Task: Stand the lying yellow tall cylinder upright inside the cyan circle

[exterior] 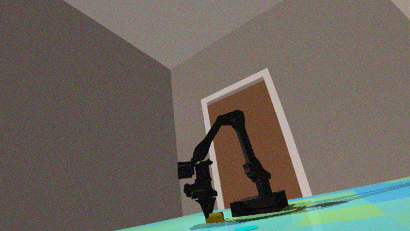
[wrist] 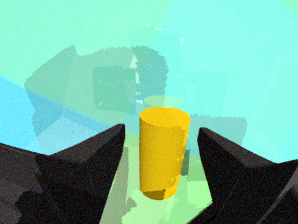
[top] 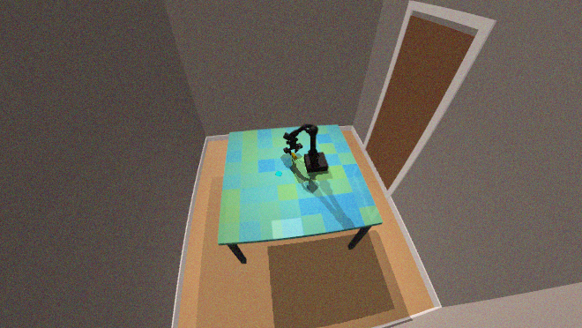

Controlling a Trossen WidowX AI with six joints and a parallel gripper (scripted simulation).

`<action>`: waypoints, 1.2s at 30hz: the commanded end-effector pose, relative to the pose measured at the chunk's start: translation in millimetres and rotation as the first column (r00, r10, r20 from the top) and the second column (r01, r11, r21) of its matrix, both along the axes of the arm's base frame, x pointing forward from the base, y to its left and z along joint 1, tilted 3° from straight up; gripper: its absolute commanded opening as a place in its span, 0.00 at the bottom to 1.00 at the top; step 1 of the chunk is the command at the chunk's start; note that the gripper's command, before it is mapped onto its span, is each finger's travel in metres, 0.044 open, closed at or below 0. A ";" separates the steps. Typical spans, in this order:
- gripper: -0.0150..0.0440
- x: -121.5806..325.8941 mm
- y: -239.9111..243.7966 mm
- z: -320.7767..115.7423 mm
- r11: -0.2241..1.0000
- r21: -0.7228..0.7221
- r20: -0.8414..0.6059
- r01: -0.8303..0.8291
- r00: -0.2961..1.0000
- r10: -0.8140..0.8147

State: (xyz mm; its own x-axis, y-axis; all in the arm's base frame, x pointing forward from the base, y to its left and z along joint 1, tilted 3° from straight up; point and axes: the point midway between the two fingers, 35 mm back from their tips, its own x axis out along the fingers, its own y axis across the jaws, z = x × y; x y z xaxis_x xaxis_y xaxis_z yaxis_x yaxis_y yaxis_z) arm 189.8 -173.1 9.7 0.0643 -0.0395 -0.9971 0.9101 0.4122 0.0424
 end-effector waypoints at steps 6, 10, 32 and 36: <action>0.43 -1.2 0.5 -3.5 1.000 -0.001 -0.005 -0.001 1.000 0.001; 0.43 -0.7 0.0 0.7 1.000 -0.001 -0.005 -0.001 1.000 0.001; 0.43 -0.7 -1.1 67.7 1.000 -0.002 -0.004 -0.001 1.000 0.001; 0.43 -2.3 0.2 80.3 1.000 -0.002 -0.004 -0.001 1.000 0.001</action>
